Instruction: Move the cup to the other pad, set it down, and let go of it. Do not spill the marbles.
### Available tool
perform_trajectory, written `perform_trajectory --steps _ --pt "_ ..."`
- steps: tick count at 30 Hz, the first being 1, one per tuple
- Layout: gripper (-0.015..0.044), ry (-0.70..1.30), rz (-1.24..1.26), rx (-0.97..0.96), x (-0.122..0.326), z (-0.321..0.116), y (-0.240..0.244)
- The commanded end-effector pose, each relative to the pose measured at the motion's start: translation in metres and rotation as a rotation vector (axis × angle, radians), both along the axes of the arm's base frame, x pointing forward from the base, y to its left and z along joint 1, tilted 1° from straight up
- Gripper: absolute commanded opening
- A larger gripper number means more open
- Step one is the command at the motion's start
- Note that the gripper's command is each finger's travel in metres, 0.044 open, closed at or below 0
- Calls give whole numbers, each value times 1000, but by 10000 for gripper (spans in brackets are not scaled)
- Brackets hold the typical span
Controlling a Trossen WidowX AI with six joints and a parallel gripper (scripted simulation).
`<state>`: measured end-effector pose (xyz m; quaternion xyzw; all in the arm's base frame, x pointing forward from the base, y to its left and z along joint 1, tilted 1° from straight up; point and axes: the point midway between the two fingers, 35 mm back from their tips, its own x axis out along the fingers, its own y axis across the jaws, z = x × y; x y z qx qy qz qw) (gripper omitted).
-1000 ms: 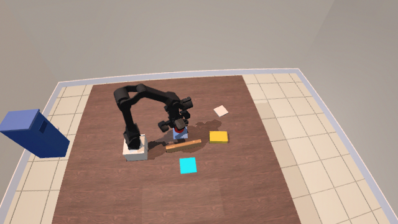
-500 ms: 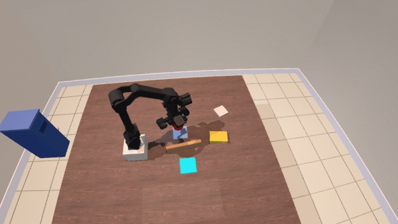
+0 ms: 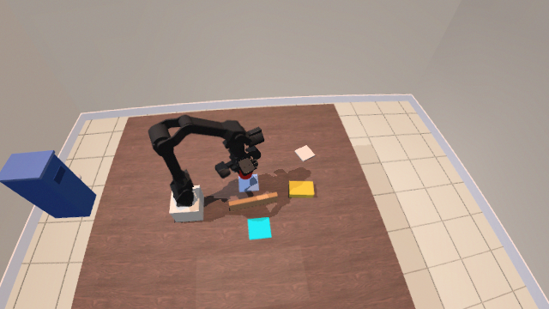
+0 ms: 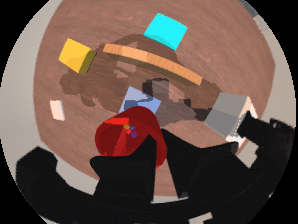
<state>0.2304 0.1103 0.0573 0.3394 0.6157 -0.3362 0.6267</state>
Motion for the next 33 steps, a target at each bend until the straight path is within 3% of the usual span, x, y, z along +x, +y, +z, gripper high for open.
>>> perform_trajectory --steps 1,33 --pt "0 0 0 0 0 0 0" --pt "0 -6 -3 -3 6 0 -28"
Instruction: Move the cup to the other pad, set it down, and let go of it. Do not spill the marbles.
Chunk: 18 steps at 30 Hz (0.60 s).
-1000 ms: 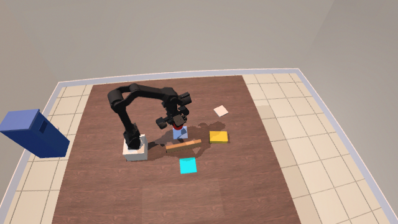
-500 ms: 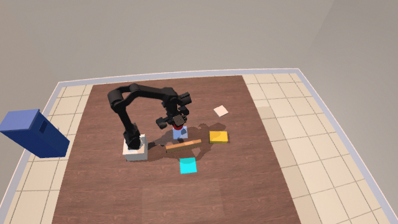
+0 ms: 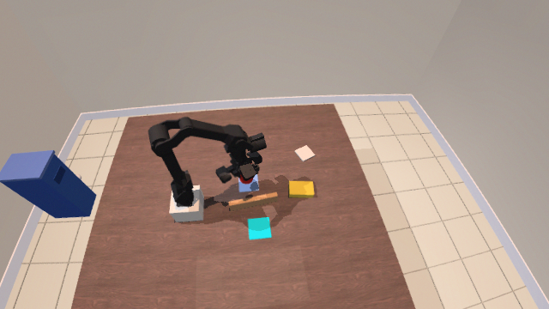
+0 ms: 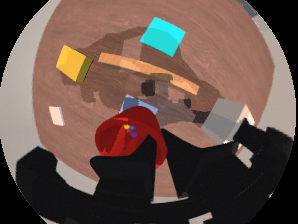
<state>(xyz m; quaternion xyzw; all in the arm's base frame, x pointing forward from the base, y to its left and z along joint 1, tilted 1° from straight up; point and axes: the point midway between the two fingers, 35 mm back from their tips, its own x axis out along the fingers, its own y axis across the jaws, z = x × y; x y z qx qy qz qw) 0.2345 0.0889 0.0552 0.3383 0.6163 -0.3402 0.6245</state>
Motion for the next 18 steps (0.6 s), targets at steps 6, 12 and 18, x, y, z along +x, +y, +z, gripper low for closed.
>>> perform_trajectory --steps 6,12,18 --pt "0 -14 1 1 4 2 -18" --pt "0 -14 1 -1 6 2 -29" --pt "0 -15 0 -2 9 2 -40"
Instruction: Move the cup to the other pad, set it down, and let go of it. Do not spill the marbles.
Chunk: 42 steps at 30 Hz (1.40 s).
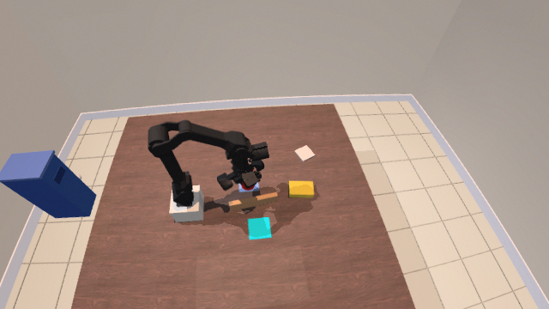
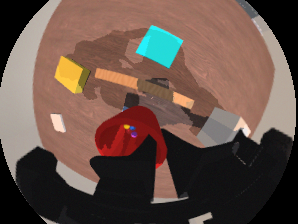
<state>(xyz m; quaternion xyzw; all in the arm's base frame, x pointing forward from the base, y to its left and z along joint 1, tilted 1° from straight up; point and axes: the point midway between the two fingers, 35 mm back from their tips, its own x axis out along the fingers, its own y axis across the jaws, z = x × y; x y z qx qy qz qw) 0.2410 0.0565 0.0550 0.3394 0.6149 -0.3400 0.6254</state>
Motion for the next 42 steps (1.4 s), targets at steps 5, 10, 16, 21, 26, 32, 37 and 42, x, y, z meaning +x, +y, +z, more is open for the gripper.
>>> perform_trajectory --steps 5,10,16,21,26,32,37,42 --pt "0 -12 2 -3 4 2 -16" --pt "0 -12 2 -3 6 2 -25" --pt "0 -12 2 -5 8 2 -36" --pt "0 -12 2 -5 9 3 -45" --pt "0 -12 2 -6 11 3 -54" --pt "0 -13 2 -7 13 4 -64" --pt "0 -13 2 -8 15 4 -74" --pt "0 -13 2 -9 17 5 -83"
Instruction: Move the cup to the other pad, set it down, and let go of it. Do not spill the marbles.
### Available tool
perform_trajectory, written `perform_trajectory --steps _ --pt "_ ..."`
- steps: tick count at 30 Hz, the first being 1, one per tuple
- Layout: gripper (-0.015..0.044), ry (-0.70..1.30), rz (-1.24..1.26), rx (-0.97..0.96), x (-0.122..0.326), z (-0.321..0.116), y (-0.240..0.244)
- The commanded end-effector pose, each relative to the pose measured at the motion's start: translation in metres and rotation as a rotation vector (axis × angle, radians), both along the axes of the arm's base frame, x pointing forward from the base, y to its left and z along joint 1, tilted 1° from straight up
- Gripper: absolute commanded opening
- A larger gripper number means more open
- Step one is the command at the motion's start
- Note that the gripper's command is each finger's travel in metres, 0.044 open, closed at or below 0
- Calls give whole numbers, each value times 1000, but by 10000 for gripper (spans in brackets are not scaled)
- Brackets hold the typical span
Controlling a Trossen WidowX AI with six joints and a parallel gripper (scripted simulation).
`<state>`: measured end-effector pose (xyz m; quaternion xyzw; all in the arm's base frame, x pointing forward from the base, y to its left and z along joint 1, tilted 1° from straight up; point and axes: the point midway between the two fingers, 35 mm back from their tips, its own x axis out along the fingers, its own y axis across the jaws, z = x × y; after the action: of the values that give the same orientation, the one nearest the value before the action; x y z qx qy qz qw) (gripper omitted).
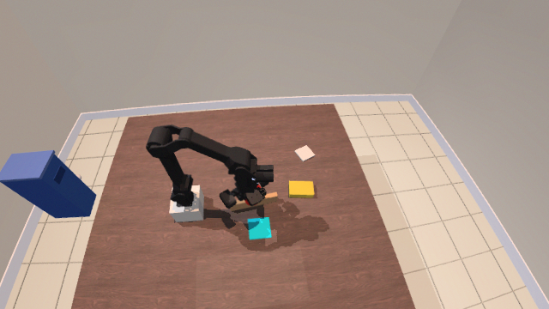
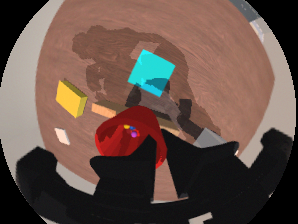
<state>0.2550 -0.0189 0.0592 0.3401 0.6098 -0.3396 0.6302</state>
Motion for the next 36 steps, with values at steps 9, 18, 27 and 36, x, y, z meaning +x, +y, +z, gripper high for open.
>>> perform_trajectory --steps 9,18,27,36 --pt "0 0 2 -6 6 2 -25" --pt "0 -1 2 -8 10 4 -43" --pt "0 -1 2 -10 14 6 -62" --pt "0 -1 2 -12 18 8 -83"
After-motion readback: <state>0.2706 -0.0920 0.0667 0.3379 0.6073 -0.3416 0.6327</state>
